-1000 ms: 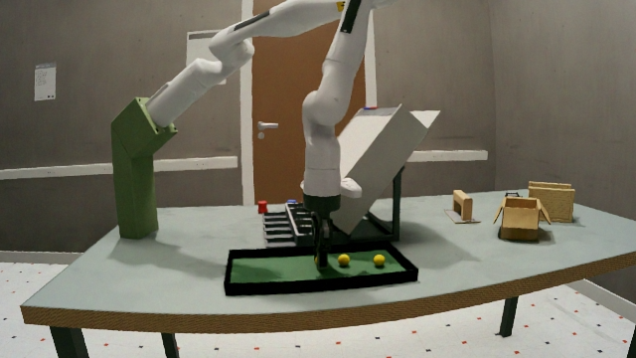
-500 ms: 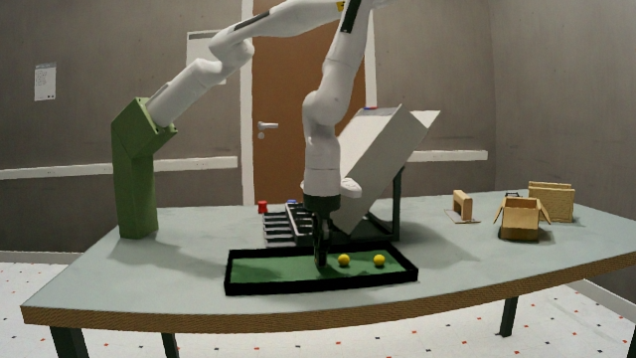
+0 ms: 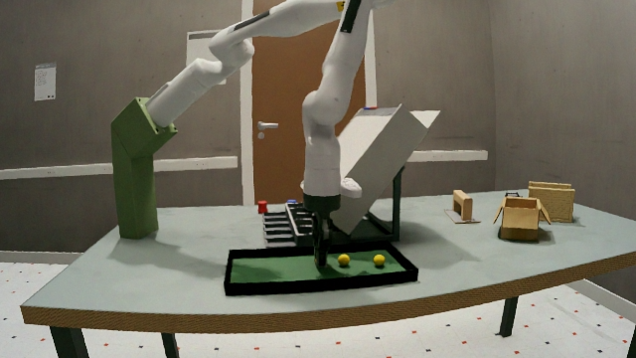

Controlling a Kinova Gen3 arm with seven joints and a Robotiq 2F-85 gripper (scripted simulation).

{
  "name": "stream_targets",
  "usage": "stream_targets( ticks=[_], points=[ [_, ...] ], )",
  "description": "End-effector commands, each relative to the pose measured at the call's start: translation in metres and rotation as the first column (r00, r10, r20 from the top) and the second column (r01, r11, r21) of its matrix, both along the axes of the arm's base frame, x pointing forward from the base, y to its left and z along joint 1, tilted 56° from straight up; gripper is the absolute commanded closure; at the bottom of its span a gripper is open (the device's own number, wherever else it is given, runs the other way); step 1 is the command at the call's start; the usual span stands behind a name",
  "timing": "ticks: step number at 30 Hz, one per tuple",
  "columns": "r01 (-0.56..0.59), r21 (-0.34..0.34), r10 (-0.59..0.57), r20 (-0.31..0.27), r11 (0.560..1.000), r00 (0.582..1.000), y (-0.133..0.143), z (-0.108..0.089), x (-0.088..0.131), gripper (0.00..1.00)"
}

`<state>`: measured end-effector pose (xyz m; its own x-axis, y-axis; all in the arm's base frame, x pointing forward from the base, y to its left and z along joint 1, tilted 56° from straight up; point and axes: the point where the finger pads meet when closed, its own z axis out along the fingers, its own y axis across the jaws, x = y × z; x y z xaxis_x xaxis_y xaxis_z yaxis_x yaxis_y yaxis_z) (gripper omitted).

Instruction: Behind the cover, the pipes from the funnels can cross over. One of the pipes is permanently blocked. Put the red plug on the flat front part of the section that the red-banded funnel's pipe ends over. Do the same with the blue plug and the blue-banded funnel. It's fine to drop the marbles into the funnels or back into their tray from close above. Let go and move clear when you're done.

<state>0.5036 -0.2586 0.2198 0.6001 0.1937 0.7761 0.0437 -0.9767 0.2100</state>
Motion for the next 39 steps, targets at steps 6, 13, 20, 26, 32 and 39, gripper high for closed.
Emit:
stream_targets(
  ticks=[6,13,20,26,32,39],
  points=[
    [0.001,-0.001,-0.001,0.001,1.0,1.0,0.0,0.0,0.0,1.0],
    [0.001,-0.001,-0.001,0.001,1.0,1.0,0.013,0.06,-0.086,1.0],
    [0.001,-0.001,-0.001,0.001,1.0,1.0,0.017,0.076,-0.11,1.0],
    [0.037,-0.037,-0.036,0.029,0.999,0.999,0.017,0.076,-0.109,1.0],
    [0.037,-0.037,-0.036,0.029,0.999,0.999,0.017,0.076,-0.109,1.0],
    [0.037,-0.037,-0.036,0.029,0.999,0.999,0.017,0.076,-0.109,1.0]
  ],
)
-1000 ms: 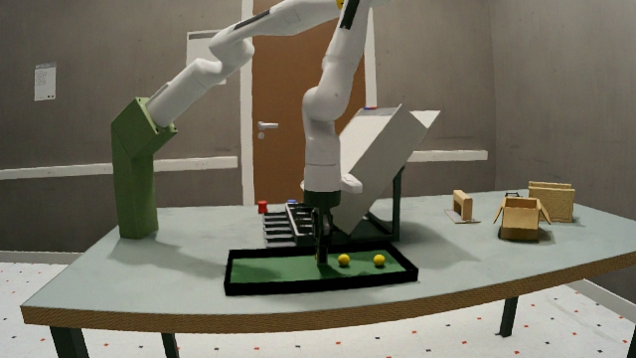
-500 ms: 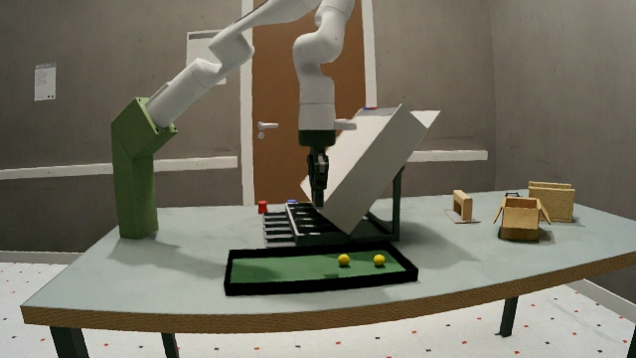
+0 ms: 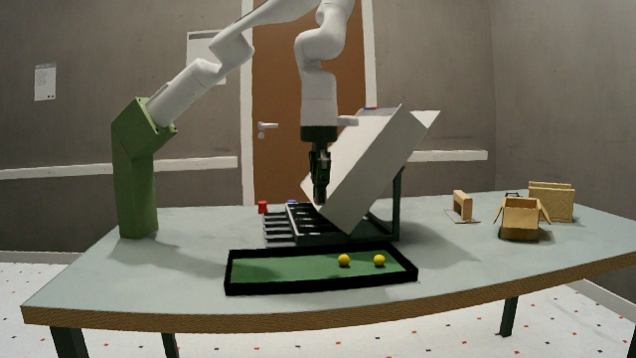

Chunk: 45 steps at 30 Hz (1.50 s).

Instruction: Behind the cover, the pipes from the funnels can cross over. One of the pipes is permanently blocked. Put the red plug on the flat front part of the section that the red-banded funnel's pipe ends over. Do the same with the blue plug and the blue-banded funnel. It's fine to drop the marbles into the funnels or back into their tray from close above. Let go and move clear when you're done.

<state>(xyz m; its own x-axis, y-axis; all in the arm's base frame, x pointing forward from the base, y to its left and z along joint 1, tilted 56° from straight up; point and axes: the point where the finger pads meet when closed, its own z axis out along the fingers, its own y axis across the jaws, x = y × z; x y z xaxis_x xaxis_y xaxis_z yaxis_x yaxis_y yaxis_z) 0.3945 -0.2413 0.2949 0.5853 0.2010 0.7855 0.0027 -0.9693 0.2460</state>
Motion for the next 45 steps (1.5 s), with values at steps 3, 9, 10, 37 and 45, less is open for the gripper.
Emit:
stream_targets(
  ticks=[3,9,10,37,45],
  points=[
    [0.001,-0.001,-0.001,0.0,1.0,1.0,0.003,0.012,-0.04,1.0],
    [0.001,-0.001,-0.001,0.0,1.0,1.0,0.003,0.012,-0.04,1.0],
    [0.001,-0.001,-0.001,0.0,1.0,1.0,0.003,0.012,-0.04,1.0],
    [-0.008,-0.014,0.009,0.043,1.0,0.999,0.154,0.117,-0.108,1.0],
    [-0.008,-0.014,0.009,0.043,1.0,0.999,0.196,0.154,-0.132,1.0]
  ],
)
